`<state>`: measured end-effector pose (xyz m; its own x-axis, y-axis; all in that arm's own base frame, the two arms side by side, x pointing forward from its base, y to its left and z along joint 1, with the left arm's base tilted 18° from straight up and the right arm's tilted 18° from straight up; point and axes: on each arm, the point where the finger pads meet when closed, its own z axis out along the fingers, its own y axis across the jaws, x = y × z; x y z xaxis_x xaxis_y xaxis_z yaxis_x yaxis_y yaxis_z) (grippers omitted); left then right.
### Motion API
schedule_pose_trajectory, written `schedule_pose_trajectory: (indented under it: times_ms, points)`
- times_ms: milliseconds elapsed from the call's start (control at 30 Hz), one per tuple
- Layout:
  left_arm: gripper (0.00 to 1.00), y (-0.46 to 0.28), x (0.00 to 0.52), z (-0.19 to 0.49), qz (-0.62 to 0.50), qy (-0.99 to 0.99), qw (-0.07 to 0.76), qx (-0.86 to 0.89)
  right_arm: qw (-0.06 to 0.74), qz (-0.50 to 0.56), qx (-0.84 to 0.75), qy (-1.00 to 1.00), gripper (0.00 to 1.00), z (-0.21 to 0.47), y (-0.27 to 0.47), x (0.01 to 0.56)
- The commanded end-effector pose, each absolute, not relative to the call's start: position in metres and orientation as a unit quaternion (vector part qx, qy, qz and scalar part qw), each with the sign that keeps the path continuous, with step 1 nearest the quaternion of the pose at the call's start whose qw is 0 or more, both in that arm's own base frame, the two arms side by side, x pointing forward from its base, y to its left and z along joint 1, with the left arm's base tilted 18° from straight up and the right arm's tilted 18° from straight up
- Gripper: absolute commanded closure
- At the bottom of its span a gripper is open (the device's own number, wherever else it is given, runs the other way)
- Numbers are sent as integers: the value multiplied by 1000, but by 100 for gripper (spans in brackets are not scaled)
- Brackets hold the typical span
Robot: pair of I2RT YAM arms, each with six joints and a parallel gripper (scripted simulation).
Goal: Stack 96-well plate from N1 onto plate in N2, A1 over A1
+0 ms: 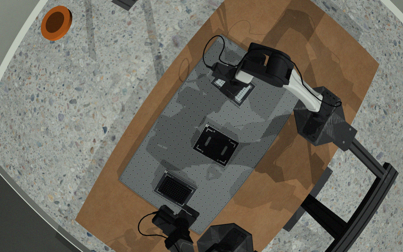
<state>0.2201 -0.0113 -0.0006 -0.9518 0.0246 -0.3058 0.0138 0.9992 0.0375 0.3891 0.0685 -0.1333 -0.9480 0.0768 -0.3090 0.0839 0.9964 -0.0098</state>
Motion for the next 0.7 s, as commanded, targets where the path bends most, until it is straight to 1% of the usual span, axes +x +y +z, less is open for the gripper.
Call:
schedule_pose_trajectory:
  times_ms: [0, 667]
  points:
    - [0, -11, 220, 1, 18, 988, 156, 8, 157, -7, 38, 987, 0, -143, 70, 394]
    - [0, -11, 220, 1, 18, 988, 156, 8, 156, -7, 40, 987, 0, -172, 67, 402]
